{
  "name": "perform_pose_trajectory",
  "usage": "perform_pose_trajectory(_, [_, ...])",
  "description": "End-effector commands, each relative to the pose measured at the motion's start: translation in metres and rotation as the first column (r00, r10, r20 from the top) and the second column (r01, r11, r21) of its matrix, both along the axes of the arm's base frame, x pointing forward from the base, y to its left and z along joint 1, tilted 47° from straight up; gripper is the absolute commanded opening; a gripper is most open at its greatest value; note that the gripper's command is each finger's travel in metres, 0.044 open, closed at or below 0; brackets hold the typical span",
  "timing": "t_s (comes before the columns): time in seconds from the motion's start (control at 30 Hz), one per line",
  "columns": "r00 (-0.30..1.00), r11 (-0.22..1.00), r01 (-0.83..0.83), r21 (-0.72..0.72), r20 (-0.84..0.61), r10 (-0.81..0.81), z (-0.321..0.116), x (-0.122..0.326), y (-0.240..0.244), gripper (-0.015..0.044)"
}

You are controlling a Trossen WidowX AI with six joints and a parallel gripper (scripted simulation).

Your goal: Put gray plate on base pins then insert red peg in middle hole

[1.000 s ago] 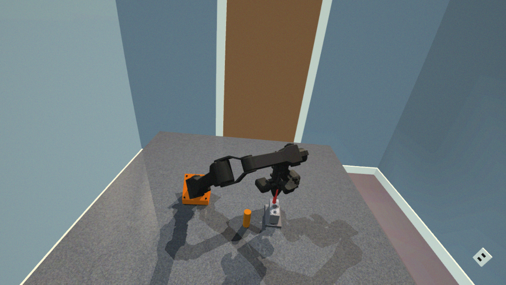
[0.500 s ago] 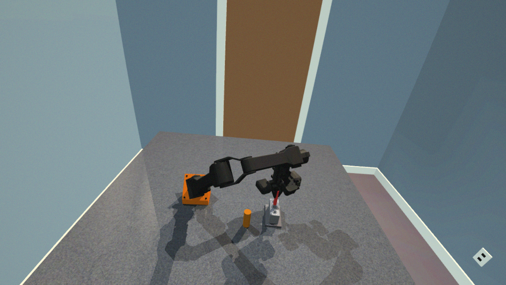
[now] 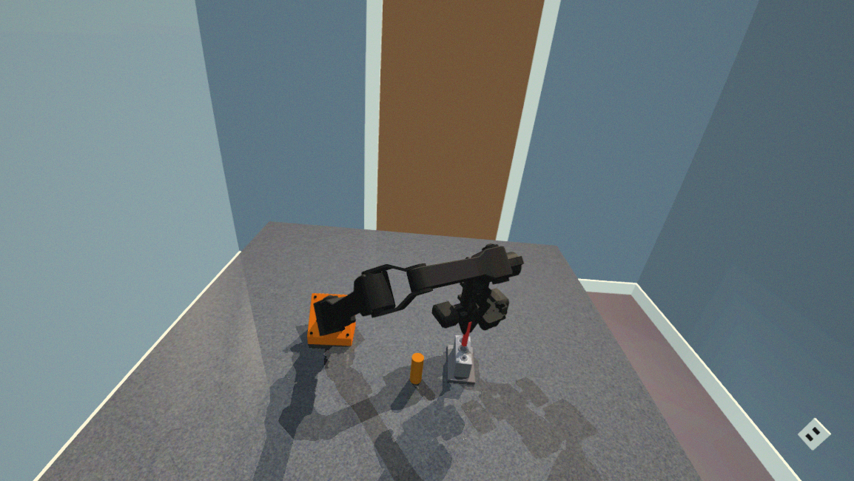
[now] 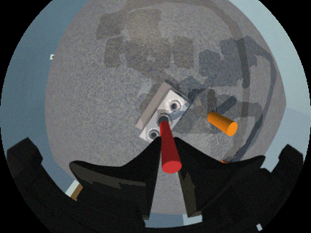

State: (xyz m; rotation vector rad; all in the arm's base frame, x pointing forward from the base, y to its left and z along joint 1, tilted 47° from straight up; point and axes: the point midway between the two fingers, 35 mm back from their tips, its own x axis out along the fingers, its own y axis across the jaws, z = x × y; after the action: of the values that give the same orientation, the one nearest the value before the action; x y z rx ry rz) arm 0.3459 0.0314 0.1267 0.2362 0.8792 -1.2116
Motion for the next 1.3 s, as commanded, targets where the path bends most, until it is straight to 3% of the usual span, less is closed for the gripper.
perform_pose_trajectory(0.0, [1.000, 1.000, -0.001, -0.002, -0.001, 0.001, 0.000, 0.000, 0.000, 0.0000])
perform_pose_trajectory(1.27, [1.000, 1.000, -0.001, 0.001, 0.002, 0.001, -0.010, 0.002, -0.012, 0.0000])
